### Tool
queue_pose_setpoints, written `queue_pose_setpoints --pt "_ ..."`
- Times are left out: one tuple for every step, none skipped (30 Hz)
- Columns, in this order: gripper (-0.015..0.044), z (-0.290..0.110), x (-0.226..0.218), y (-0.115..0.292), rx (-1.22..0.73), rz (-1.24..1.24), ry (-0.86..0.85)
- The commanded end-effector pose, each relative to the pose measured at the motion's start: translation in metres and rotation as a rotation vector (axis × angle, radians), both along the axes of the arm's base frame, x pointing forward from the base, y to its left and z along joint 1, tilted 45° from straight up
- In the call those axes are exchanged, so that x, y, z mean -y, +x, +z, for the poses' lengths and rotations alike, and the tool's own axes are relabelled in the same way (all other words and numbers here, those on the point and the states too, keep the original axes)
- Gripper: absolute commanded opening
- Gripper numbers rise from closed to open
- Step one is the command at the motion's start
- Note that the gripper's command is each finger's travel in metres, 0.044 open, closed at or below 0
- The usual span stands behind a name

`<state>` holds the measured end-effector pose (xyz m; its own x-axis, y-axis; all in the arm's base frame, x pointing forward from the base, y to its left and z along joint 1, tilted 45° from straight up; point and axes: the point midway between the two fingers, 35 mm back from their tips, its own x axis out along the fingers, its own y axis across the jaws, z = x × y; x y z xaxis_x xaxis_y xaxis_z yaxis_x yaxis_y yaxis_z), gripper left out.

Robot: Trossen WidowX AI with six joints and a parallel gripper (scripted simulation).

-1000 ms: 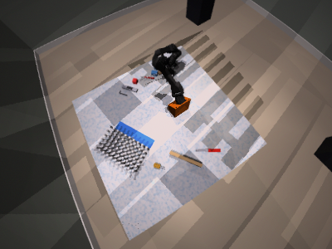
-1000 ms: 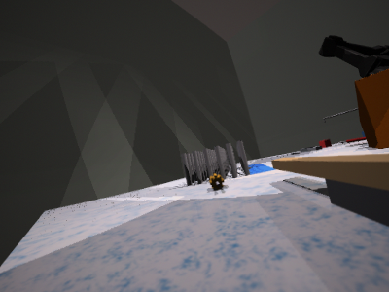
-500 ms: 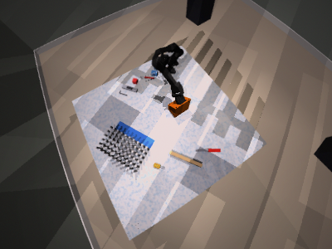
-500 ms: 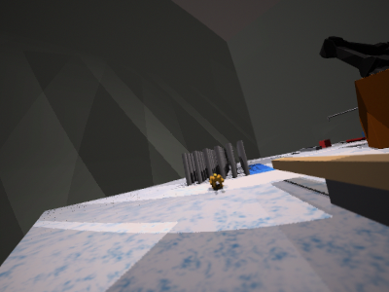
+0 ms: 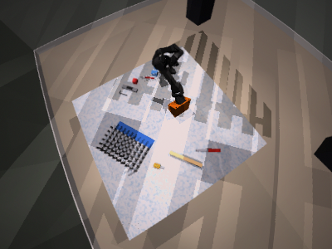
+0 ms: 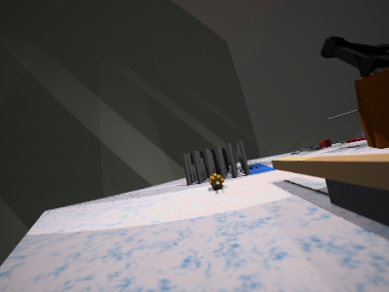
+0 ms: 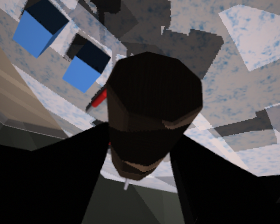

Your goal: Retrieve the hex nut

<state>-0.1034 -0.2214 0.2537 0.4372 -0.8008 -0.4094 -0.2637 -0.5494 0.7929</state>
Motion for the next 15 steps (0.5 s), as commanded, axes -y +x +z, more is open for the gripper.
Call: queue_pose_setpoints --pt "0.0000 -0.0030 0.0020 -0.0004 0.007 0.002 0.005" --pt "0.0000 -0.0036 0.0025 -0.0006 0.007 0.002 0.005" --pt "0.0000 -0.0041 0.0029 -0.0008 0.007 0.003 0.006" --pt "0.0000 -0.0046 0.0033 -0.0010 0.007 0.003 0.006" --pt "0.0000 -0.0051 0.0038 -0.0012 0.007 0.003 0.006" --pt "0.0000 -0.0056 0.0042 -0.0014 0.007 0.003 0.006" --pt "0.0000 -0.0061 0.0047 -0.0016 0.006 0.003 0.007" --pt "0.0000 -0.0066 0.0051 -0.0018 0.006 0.003 0.007" --pt "0.0000 -0.0071 0.0055 -0.0020 0.006 0.003 0.007" --pt "0.0000 -0.0076 0.0060 -0.0022 0.006 0.003 0.007" --pt "0.0000 -0.0081 0.0064 -0.0024 0.006 0.003 0.008" --pt "0.0000 -0.0086 0.0069 -0.0026 0.006 0.003 0.008" --pt "0.0000 -0.0092 0.0073 -0.0028 0.005 0.004 0.008" --pt "0.0000 -0.0097 0.0077 -0.0029 0.005 0.004 0.008" --pt "0.0000 -0.0102 0.0082 -0.0031 0.005 0.004 0.009"
